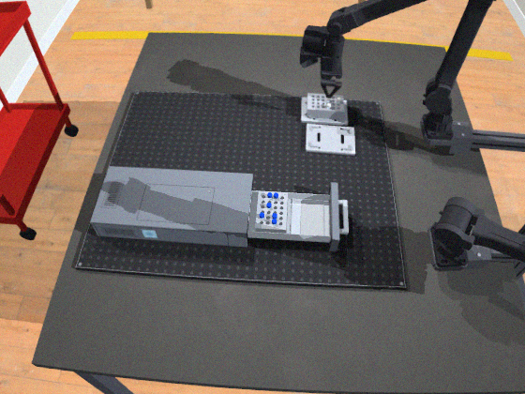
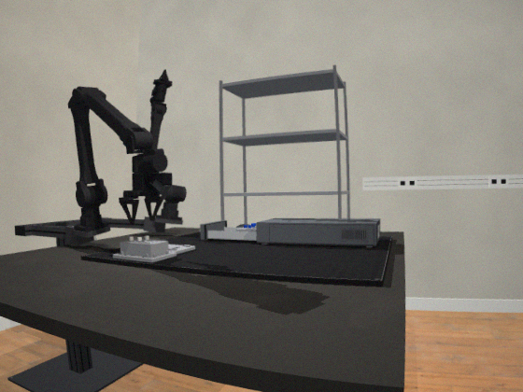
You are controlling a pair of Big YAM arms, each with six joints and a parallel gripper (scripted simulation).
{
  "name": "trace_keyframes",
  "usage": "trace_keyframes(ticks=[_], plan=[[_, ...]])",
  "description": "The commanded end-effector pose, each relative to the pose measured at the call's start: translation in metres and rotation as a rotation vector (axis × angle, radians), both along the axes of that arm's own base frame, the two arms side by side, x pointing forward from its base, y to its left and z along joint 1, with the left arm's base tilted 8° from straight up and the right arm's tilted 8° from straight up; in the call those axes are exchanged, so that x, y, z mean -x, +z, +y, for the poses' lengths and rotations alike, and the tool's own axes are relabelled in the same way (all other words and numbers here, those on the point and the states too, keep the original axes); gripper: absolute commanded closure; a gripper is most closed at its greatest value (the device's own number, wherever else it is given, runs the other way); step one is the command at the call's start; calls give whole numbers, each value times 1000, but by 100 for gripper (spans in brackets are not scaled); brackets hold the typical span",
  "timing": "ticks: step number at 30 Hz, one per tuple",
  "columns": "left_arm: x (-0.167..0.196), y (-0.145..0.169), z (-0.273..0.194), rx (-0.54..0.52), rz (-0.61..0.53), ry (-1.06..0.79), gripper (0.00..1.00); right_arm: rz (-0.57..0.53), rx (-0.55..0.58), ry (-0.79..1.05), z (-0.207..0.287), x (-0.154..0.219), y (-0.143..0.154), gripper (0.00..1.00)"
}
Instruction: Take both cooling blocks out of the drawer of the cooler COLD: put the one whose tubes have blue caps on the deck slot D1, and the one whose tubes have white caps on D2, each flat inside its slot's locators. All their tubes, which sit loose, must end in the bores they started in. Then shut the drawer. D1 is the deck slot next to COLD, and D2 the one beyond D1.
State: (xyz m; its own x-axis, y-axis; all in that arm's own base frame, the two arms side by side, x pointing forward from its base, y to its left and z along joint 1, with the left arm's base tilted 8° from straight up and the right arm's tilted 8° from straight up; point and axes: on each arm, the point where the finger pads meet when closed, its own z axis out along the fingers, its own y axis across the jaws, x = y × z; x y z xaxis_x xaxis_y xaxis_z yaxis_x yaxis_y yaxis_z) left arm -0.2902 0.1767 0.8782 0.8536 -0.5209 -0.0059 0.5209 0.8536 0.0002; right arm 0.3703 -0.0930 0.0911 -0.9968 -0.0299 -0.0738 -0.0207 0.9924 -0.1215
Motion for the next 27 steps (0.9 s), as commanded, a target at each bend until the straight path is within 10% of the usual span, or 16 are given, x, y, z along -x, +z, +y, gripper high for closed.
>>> trace_keyframes(ticks=[1, 27], plan=[[-18, 8, -14, -19, 29, 8, 100, -79, 18, -3, 1, -23, 40, 0], [-18, 8, -14, -19, 29, 8, 100, -46, 11, -3, 0, -12, 37, 0]])
